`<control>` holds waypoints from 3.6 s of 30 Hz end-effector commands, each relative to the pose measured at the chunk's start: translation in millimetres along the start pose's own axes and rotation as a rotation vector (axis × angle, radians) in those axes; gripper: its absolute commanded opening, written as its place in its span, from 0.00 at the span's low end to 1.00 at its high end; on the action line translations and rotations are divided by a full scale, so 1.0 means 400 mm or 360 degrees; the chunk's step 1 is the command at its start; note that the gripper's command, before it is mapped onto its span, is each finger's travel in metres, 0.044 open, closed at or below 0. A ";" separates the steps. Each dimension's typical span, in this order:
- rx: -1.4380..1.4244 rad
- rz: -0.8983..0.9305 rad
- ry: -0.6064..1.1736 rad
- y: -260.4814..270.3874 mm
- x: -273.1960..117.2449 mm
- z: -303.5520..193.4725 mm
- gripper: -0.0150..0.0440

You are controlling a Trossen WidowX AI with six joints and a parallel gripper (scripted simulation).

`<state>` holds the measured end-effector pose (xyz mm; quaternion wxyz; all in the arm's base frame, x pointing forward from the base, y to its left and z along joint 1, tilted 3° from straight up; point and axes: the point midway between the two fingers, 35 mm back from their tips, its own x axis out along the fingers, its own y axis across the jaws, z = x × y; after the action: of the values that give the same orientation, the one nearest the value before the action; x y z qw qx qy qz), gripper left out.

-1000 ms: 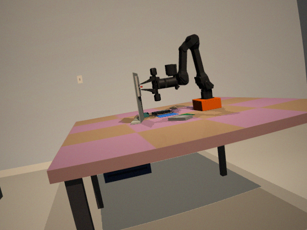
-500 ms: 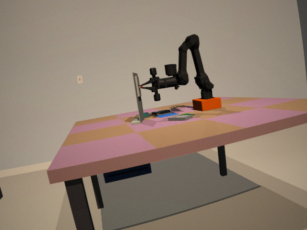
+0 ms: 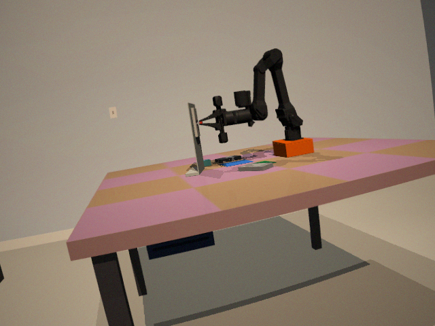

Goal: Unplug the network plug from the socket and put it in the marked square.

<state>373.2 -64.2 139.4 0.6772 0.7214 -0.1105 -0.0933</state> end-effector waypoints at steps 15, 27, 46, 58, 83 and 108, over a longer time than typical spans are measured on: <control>-0.0004 0.0000 0.0002 -0.001 -0.031 -0.008 0.25; -0.0004 -0.0001 0.0002 -0.001 -0.052 -0.016 0.25; -0.0003 -0.0003 0.0002 -0.002 -0.085 -0.031 0.25; -0.0002 -0.0004 0.0002 -0.002 -0.104 -0.040 0.25; -0.0001 -0.0006 0.0002 -0.003 -0.139 -0.057 0.25; 0.0001 -0.0006 0.0007 0.056 -0.152 -0.065 0.25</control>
<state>322.0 -23.0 154.9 0.6778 0.7219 -0.1025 -0.0945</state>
